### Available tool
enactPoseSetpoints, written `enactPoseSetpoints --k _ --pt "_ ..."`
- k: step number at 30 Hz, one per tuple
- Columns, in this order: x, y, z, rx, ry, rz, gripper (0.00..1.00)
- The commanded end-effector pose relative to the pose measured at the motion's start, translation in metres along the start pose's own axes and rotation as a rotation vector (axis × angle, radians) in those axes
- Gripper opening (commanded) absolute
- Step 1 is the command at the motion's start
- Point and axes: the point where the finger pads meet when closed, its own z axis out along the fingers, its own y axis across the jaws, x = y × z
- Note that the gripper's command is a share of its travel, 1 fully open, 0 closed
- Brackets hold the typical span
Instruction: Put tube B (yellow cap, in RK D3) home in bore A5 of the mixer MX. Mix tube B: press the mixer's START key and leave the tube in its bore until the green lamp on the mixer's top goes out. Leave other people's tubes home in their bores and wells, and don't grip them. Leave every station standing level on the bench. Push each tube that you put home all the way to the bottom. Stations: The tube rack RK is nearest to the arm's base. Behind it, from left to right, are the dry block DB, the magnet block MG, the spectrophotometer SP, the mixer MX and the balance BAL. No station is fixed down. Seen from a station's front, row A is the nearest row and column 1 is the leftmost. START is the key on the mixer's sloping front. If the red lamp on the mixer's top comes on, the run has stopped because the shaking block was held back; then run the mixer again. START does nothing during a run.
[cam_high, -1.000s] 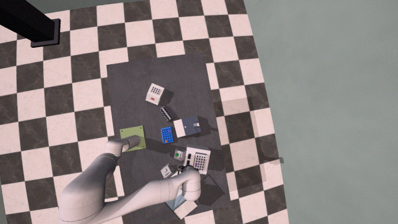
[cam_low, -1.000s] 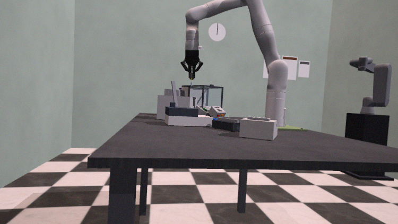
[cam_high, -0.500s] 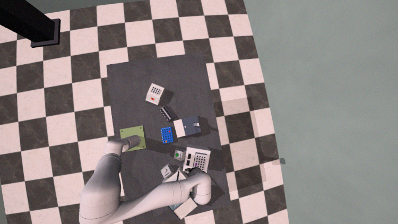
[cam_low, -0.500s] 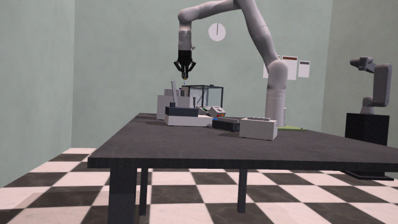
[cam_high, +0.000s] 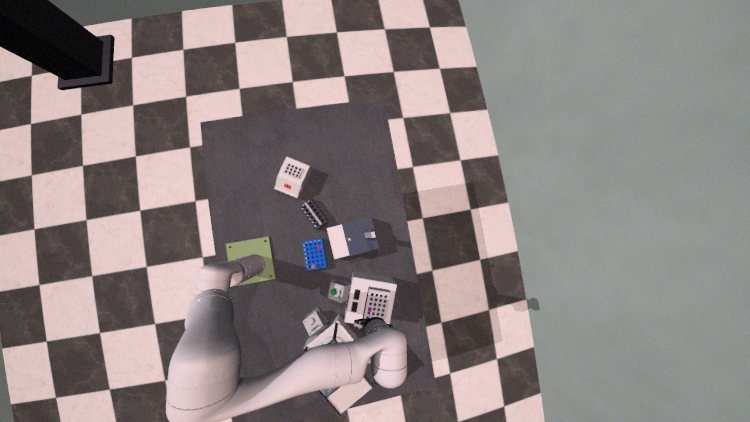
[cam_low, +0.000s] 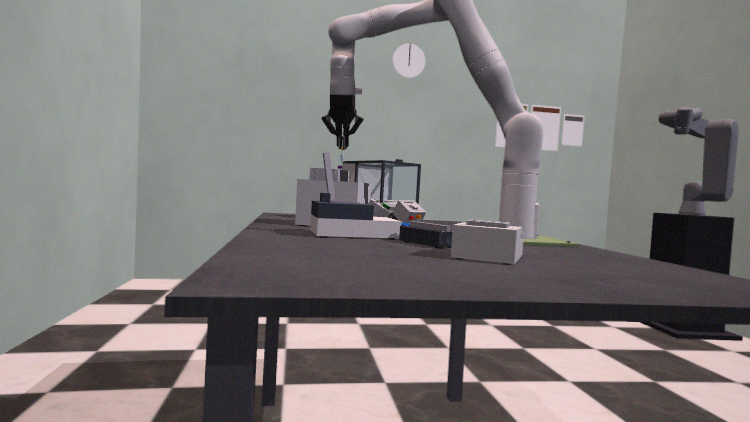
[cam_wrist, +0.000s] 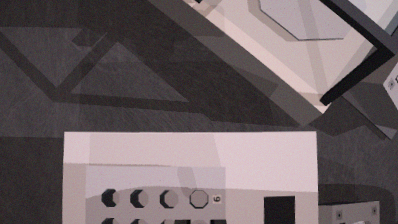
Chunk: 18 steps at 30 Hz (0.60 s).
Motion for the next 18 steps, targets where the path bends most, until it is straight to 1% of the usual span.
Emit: enactPoseSetpoints --k 1,18 --pt "0.000 0.000 -0.001 0.002 0.000 0.000 0.10" --pt "-0.004 0.000 0.019 0.002 0.000 0.000 0.10"
